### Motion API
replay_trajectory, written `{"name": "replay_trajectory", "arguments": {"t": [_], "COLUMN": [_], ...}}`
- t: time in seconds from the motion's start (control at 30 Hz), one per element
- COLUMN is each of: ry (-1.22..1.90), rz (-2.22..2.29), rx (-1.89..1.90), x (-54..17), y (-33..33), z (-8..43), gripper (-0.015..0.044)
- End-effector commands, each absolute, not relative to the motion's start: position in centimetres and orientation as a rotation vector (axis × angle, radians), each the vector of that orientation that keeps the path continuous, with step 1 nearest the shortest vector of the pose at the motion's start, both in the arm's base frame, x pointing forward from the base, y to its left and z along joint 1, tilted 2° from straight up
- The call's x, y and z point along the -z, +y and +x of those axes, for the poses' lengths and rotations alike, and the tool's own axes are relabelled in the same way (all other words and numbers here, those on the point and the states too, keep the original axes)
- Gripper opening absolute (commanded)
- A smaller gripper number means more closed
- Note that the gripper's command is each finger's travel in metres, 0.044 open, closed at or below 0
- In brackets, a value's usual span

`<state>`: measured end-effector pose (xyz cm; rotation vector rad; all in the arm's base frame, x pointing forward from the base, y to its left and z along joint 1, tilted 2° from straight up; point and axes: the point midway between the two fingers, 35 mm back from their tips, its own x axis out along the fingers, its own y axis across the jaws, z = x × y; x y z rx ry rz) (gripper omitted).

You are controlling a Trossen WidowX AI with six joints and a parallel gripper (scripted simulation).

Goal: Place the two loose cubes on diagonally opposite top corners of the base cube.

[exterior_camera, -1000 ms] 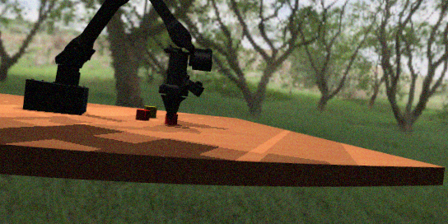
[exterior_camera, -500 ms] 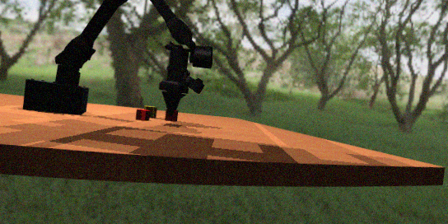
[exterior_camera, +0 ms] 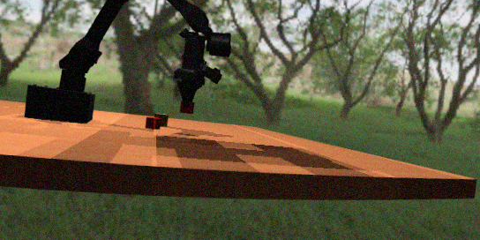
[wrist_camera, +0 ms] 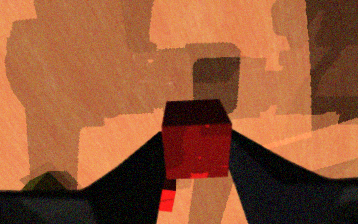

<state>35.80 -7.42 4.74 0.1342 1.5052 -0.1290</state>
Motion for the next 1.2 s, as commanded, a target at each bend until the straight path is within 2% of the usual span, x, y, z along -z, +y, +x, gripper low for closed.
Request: {"name": "replay_trajectory", "arguments": {"t": [0.0,0.5,1.17], "ry": [1.502,1.502,1.5], "rz": [0.135,0.138,0.21], "rx": [0.129,0.131,0.191], "x": [-6.0,-9.7,-8.6], "y": [-7.4,-7.1,-0.7], "z": [35.8,35.1,34.3], "gripper": [0.0105,0.0105,0.0105]}}
